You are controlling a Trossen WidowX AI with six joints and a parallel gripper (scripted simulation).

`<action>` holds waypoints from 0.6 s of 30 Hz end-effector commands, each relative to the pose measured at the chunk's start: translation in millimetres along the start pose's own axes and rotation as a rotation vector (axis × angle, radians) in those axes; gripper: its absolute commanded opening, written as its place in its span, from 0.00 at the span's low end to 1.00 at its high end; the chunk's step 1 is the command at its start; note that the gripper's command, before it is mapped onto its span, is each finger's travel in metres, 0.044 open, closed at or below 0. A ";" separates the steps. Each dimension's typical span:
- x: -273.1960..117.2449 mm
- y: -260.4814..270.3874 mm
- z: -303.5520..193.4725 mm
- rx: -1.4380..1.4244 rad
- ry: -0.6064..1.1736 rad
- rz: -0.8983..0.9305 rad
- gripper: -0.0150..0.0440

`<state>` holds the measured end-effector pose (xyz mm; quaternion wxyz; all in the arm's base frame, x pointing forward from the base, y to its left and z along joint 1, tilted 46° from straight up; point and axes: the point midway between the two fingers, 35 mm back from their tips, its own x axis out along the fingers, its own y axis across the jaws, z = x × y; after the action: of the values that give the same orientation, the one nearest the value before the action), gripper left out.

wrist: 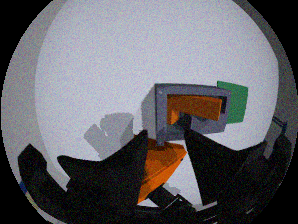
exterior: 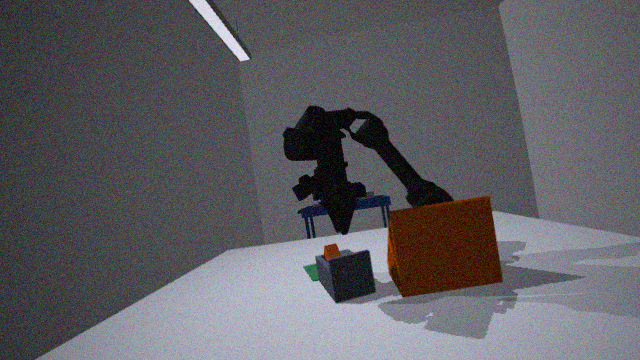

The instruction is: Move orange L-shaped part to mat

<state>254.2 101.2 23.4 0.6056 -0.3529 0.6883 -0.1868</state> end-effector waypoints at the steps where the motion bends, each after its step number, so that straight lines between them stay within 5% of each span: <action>1: -10.5 -1.8 -2.5 0.005 0.006 0.003 0.56; 18: -6.8 -2.4 -2.6 -0.001 0.010 -0.003 0.56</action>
<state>252.4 104.1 30.5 0.6020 -0.3530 0.6908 -0.1893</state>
